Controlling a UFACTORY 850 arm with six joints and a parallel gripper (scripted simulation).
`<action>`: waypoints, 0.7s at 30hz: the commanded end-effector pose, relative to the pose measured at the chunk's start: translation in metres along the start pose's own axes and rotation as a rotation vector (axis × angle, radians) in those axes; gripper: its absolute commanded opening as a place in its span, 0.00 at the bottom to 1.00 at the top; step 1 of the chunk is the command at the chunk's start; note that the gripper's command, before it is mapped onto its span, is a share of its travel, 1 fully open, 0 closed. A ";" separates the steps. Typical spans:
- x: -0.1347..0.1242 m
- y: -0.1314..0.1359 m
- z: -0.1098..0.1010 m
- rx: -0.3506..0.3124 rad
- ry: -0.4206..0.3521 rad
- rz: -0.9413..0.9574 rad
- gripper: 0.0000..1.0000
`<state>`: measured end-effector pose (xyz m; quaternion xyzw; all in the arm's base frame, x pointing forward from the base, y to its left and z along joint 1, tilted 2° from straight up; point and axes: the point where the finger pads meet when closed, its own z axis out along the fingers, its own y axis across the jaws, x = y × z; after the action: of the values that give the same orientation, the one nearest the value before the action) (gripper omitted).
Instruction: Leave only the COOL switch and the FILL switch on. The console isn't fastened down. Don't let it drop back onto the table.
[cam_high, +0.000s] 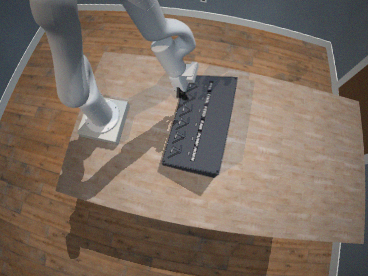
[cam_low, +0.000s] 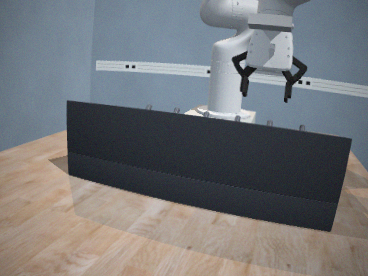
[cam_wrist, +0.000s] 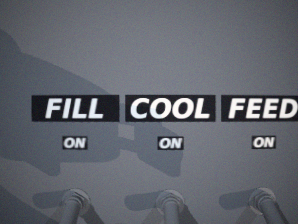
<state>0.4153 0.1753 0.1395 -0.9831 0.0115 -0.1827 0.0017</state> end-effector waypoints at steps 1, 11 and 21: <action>0.001 0.007 0.000 0.008 0.010 0.001 1.00; 0.001 0.014 0.000 0.008 0.010 0.001 1.00; 0.001 0.014 0.000 0.008 0.010 0.001 1.00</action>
<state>0.4153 0.1614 0.1395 -0.9824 0.0111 -0.1864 0.0051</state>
